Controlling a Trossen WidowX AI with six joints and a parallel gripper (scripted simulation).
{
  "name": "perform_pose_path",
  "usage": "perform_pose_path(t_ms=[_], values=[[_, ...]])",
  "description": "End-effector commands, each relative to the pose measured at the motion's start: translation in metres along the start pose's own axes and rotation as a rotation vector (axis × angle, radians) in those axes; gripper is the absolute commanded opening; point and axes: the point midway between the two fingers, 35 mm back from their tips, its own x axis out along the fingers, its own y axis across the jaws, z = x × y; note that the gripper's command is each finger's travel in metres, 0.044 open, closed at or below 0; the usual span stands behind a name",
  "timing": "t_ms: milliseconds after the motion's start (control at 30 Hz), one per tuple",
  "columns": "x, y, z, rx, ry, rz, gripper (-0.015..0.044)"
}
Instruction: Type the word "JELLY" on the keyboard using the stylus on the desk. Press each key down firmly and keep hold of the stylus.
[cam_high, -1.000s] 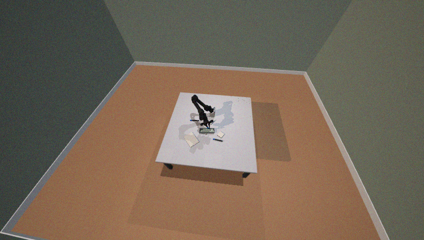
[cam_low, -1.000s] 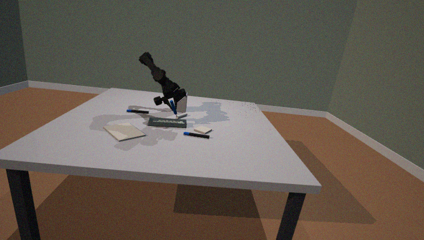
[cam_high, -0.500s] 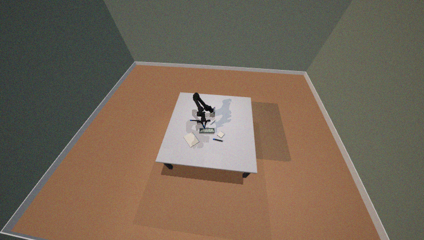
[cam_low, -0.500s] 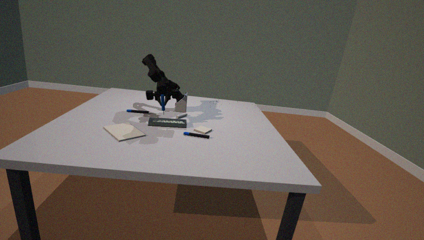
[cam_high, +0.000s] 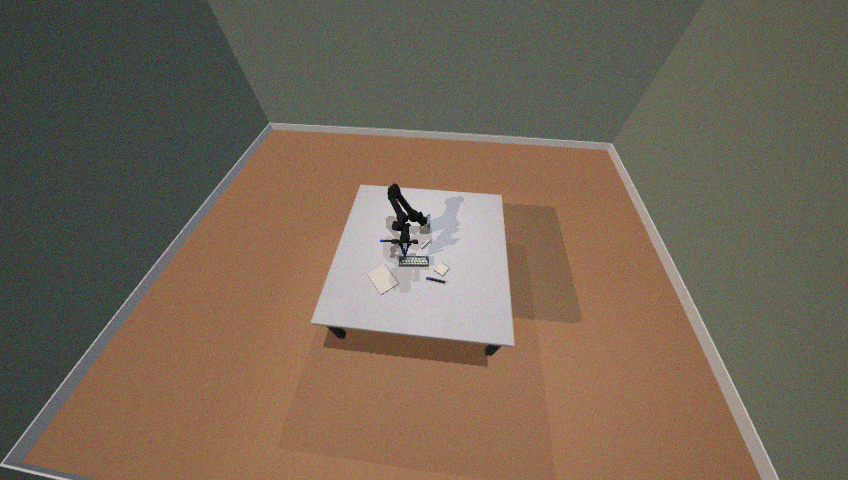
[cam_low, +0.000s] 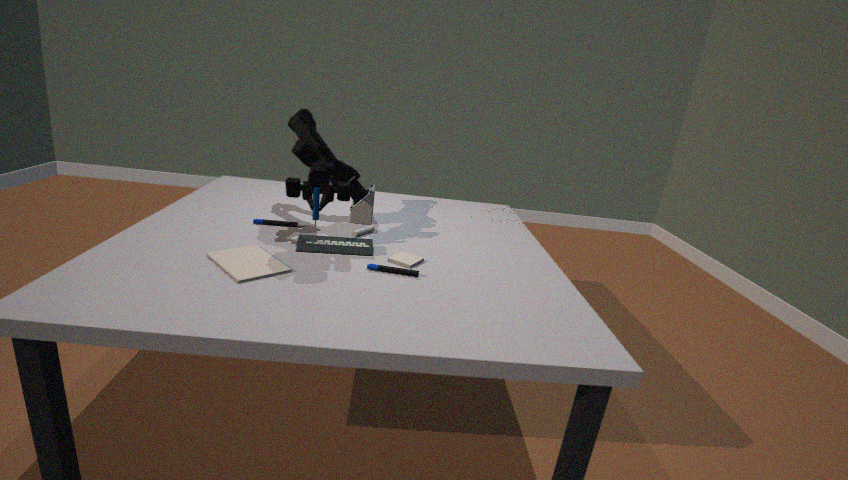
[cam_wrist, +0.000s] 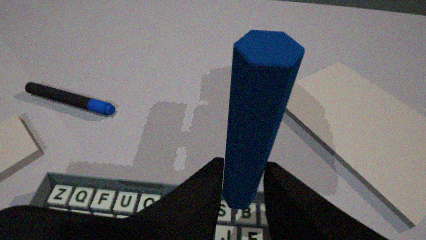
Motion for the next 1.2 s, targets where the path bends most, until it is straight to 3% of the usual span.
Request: perform_pose_path(t_ms=[0, 567, 667, 1167], values=[[0.007, 0.004, -0.017, -0.012, 0.010, 0.010, 0.0000], [0.012, 0.003, -0.027, -0.013, 0.009, 0.009, 0.0000], [0.012, 0.005, -0.027, -0.013, 0.009, 0.009, 0.0079], [0.014, 0.005, -0.032, -0.013, 0.009, 0.009, 0.0081]])
